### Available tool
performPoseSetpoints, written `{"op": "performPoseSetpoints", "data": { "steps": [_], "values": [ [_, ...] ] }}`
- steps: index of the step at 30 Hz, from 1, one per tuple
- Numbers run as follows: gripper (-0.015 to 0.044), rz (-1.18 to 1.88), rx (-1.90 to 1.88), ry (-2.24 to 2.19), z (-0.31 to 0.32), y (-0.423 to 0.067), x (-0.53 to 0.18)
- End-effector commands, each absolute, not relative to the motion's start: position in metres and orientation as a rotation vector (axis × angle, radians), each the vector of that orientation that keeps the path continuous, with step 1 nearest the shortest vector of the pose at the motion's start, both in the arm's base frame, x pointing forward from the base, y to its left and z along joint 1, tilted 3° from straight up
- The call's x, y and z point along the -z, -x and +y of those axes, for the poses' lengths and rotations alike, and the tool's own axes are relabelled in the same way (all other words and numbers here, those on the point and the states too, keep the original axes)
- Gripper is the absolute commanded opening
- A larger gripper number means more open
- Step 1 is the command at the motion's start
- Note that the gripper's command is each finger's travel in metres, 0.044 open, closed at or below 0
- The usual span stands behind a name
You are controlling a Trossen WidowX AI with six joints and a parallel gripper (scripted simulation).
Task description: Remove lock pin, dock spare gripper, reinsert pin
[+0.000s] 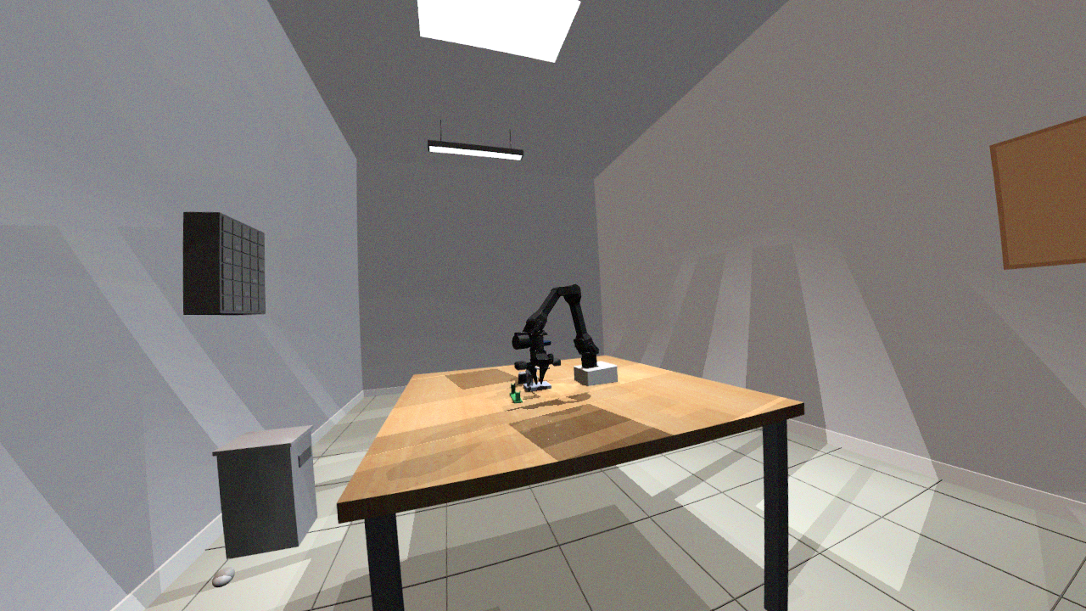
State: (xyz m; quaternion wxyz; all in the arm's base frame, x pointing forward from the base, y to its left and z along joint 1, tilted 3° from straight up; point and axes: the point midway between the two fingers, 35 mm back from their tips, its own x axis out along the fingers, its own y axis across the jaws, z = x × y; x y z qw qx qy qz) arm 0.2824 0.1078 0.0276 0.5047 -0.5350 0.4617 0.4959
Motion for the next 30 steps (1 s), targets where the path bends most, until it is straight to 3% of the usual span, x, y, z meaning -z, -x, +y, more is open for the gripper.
{"op": "performPoseSetpoints", "data": {
  "steps": [1, 30],
  "values": [
    [0.0005, 1.116, -1.195, 1.295, 0.107, -0.282, -0.027],
    [0.0000, 0.996, -1.263, 1.125, 0.118, -0.284, -0.039]
  ]
}}
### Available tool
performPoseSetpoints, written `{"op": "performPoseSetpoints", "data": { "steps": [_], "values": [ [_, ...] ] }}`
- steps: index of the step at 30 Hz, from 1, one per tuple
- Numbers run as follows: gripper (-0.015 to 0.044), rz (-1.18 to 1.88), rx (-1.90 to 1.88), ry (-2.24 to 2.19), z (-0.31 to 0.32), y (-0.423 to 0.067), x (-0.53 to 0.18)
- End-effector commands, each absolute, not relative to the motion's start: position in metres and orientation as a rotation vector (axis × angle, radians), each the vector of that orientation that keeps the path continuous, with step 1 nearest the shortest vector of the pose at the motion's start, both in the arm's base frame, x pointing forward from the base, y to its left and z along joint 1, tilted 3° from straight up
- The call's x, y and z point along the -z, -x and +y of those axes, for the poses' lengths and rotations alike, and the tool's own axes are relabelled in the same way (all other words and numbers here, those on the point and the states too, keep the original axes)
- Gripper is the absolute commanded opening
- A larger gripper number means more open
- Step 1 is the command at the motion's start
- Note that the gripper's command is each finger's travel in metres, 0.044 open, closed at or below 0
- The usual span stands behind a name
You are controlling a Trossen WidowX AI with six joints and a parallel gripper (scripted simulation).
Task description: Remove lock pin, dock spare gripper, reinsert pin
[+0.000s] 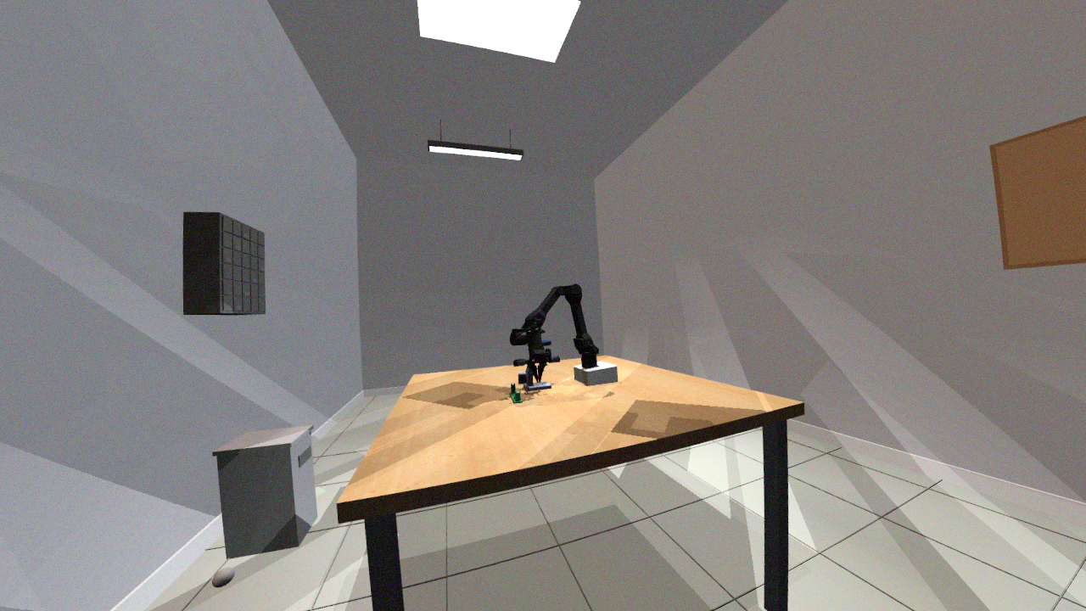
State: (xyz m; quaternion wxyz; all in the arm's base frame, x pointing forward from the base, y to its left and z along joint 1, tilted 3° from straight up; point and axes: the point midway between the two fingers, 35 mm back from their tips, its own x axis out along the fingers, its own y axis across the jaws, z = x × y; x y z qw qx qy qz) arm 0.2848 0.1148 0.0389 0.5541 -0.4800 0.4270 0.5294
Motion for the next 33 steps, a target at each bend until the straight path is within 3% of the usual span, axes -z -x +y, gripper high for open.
{"op": "performPoseSetpoints", "data": {
  "steps": [1, 33],
  "values": [
    [0.0000, 0.994, -1.263, 1.124, 0.118, -0.284, -0.039],
    [0.0000, 0.998, -1.274, 1.115, 0.141, -0.286, -0.046]
  ]
}}
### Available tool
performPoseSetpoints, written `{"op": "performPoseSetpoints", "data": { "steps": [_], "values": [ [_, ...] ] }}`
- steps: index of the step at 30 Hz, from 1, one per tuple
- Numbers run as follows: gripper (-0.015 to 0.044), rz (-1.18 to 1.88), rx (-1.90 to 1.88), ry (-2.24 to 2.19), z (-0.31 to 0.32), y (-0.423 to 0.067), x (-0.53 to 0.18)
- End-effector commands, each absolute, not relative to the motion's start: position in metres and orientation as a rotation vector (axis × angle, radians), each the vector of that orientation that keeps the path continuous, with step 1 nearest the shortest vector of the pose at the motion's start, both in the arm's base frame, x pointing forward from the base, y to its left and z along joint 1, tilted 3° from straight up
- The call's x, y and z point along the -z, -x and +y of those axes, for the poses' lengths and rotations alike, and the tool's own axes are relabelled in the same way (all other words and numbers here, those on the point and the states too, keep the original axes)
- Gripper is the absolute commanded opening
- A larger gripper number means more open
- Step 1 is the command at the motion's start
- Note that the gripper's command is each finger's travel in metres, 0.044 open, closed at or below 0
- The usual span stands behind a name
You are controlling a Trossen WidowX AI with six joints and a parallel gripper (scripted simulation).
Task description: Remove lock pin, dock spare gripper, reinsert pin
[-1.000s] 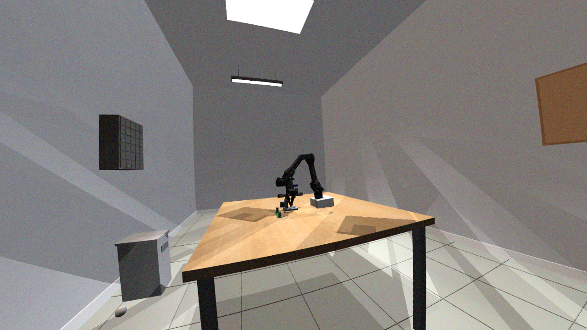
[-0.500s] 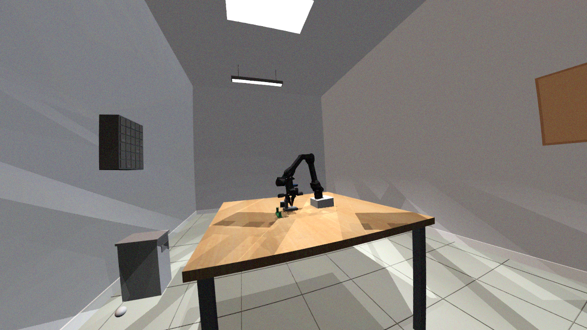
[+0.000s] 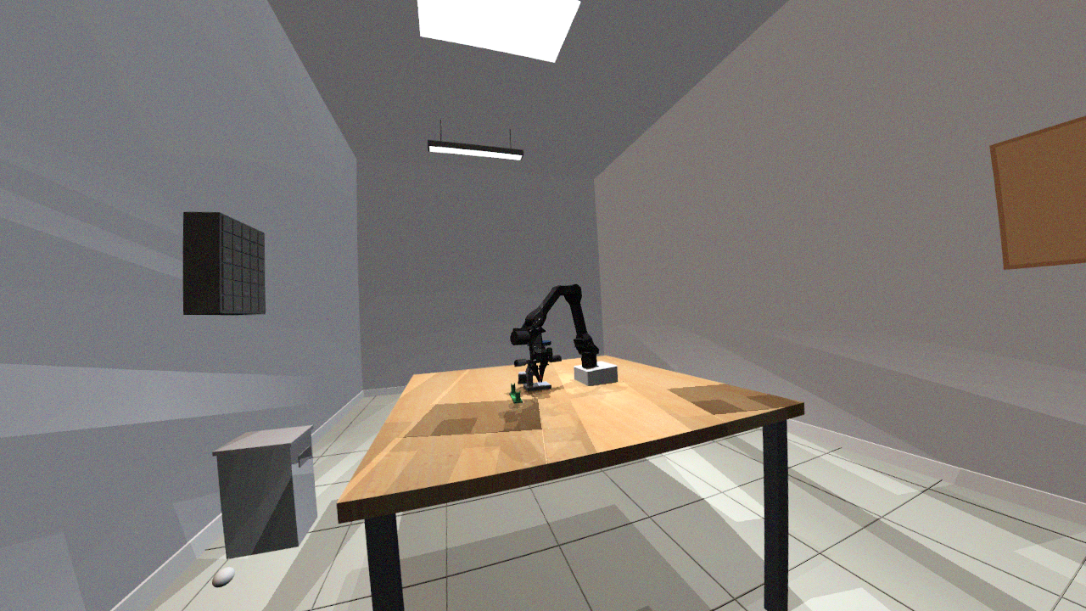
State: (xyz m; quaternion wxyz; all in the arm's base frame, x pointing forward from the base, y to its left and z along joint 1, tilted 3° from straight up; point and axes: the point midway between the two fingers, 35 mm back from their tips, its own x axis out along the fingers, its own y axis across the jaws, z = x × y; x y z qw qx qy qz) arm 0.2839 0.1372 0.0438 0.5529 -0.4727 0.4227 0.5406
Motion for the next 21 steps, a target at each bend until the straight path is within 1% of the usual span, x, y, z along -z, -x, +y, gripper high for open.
{"op": "performPoseSetpoints", "data": {
  "steps": [1, 21],
  "values": [
    [0.0000, 0.998, -1.274, 1.115, 0.141, -0.286, -0.046],
    [0.0000, 1.013, -1.283, 1.109, 0.157, -0.286, -0.046]
  ]
}}
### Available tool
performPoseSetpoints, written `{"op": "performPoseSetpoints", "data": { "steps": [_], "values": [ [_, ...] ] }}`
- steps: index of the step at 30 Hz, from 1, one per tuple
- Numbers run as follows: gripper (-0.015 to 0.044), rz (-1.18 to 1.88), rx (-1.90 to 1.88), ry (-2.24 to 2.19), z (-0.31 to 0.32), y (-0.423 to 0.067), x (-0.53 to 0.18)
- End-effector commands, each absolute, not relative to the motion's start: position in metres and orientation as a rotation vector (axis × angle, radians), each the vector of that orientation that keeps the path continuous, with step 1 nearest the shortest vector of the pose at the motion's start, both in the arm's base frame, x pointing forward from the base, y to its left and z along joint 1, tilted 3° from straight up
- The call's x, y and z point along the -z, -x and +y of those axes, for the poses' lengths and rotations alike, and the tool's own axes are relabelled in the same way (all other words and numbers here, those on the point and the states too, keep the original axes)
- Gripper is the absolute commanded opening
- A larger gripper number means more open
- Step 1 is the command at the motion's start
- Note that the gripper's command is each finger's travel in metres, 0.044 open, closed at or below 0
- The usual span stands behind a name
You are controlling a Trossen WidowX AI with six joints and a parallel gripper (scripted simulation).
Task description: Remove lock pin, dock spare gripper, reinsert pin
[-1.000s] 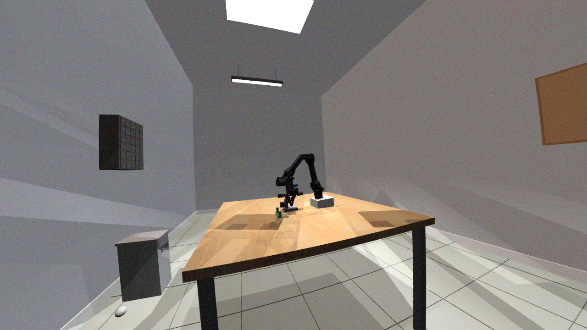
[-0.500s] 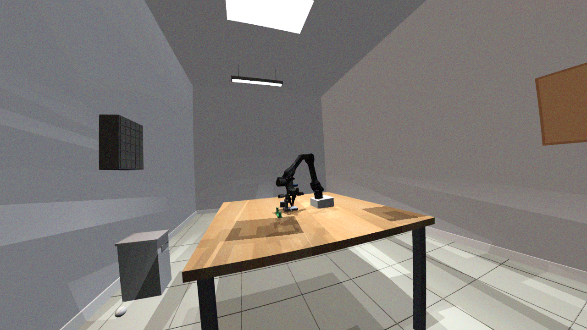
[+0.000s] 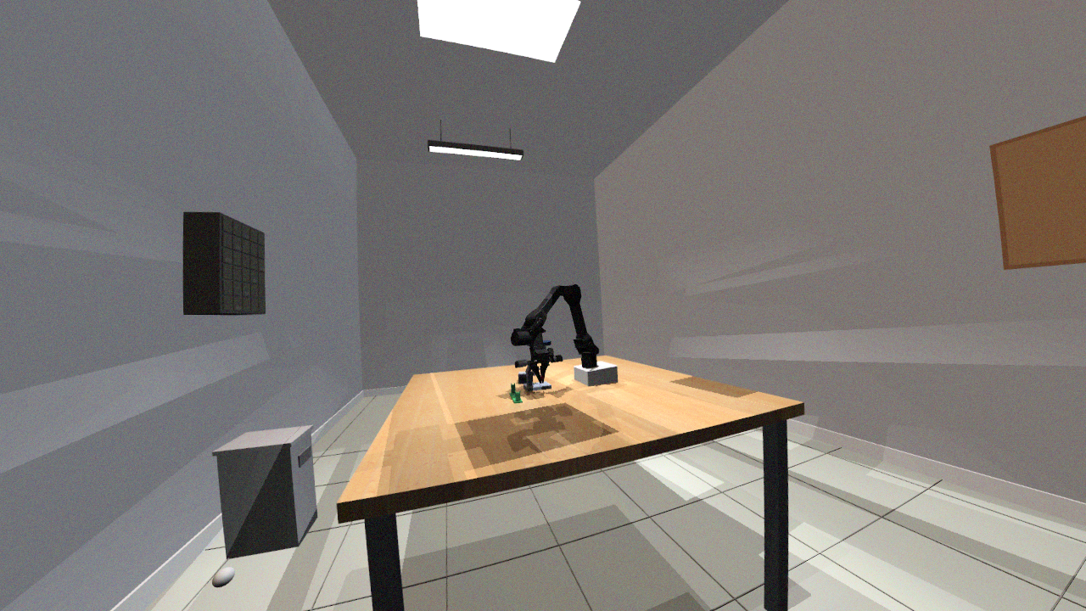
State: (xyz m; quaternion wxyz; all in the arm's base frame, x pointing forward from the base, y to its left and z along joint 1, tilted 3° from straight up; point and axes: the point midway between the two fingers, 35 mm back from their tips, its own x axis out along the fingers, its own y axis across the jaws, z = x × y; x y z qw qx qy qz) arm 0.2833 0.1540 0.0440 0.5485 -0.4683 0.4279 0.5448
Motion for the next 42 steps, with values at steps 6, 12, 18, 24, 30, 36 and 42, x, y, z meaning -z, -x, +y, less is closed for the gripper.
{"op": "performPoseSetpoints", "data": {
  "steps": [6, 12, 18, 24, 30, 36, 42],
  "values": [
    [0.0000, 1.018, -1.287, 1.107, 0.161, -0.286, -0.047],
    [0.0000, 1.024, -1.290, 1.104, 0.167, -0.285, -0.049],
    [0.0000, 1.028, -1.293, 1.102, 0.171, -0.285, -0.050],
    [0.0000, 1.034, -1.297, 1.100, 0.176, -0.285, -0.051],
    [0.0000, 1.039, -1.300, 1.098, 0.181, -0.285, -0.052],
    [0.0000, 1.044, -1.303, 1.095, 0.186, -0.284, -0.054],
    [0.0000, 1.045, -1.308, 1.095, 0.185, -0.283, -0.059]
  ]
}}
